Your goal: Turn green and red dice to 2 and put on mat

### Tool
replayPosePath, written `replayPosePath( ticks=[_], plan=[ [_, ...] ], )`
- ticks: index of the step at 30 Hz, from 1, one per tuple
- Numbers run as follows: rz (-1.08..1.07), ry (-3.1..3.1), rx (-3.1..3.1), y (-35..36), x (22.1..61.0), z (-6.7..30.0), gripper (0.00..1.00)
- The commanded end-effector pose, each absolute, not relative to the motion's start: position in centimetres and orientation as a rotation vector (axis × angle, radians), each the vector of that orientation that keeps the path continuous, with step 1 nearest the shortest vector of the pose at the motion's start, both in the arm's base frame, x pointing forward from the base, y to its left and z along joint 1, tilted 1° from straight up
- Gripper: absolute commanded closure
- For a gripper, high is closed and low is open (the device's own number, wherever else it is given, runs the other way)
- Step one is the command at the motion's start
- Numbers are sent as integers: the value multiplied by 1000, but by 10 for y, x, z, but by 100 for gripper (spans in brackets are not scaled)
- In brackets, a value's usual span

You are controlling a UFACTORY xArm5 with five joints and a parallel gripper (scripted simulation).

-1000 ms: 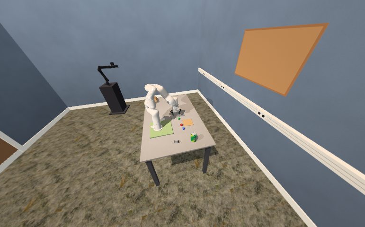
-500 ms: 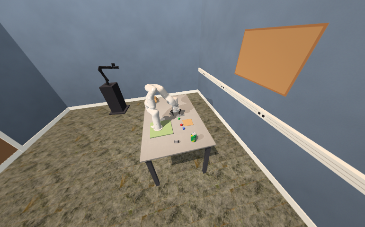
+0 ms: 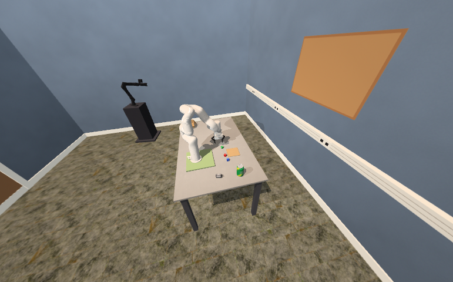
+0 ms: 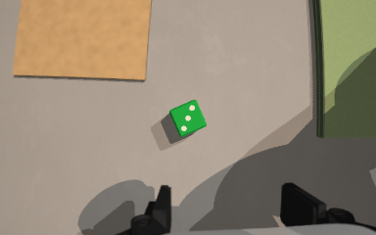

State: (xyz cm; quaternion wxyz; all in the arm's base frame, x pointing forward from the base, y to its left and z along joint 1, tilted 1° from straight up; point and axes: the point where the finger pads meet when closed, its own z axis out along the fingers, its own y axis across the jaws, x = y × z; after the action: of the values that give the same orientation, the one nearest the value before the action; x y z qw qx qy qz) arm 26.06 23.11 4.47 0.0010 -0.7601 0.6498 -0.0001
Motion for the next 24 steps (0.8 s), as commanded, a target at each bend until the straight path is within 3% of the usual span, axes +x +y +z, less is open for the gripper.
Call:
replayPosePath(
  ticks=[1,7,24],
  plan=[
    [-1,2038,-2384,232,261,46,0],
    [-1,2038,-2384,232,261,56,0],
    [-1,2038,-2384,231,261,149,0]
  ],
)
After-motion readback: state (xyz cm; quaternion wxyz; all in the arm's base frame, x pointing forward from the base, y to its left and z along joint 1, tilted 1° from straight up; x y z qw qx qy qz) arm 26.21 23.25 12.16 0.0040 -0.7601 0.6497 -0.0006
